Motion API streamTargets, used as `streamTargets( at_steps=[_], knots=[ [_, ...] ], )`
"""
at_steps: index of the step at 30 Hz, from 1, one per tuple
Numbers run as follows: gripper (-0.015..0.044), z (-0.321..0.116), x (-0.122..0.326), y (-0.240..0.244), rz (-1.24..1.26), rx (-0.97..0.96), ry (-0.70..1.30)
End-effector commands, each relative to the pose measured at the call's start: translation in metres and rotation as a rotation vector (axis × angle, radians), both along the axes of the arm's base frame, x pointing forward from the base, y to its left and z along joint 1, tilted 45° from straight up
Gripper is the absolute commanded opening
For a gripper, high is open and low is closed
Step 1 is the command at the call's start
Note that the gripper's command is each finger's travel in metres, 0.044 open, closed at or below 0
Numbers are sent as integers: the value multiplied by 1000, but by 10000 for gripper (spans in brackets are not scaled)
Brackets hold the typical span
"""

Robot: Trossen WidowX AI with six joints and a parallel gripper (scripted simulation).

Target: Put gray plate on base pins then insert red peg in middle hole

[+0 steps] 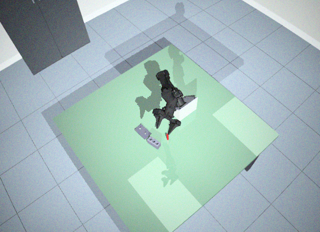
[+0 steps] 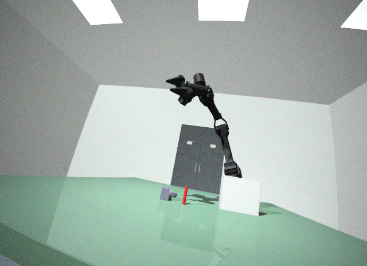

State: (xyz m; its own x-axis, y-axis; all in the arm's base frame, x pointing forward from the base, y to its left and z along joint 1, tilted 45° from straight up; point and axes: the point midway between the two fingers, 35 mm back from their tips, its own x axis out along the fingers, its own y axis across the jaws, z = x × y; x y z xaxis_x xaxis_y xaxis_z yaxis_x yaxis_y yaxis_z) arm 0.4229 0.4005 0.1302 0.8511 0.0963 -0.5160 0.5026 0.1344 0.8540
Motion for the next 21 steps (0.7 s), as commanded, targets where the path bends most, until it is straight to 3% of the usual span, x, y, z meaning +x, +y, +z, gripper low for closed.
streamTargets(
  at_steps=[1, 12, 21],
  knots=[
    [440, -46, 10, -54, -78, -150, 142],
    [440, -122, -8, -222, -313, -520, 591],
    [440, -133, -67, -349, -480, -763, 1043]
  ],
)
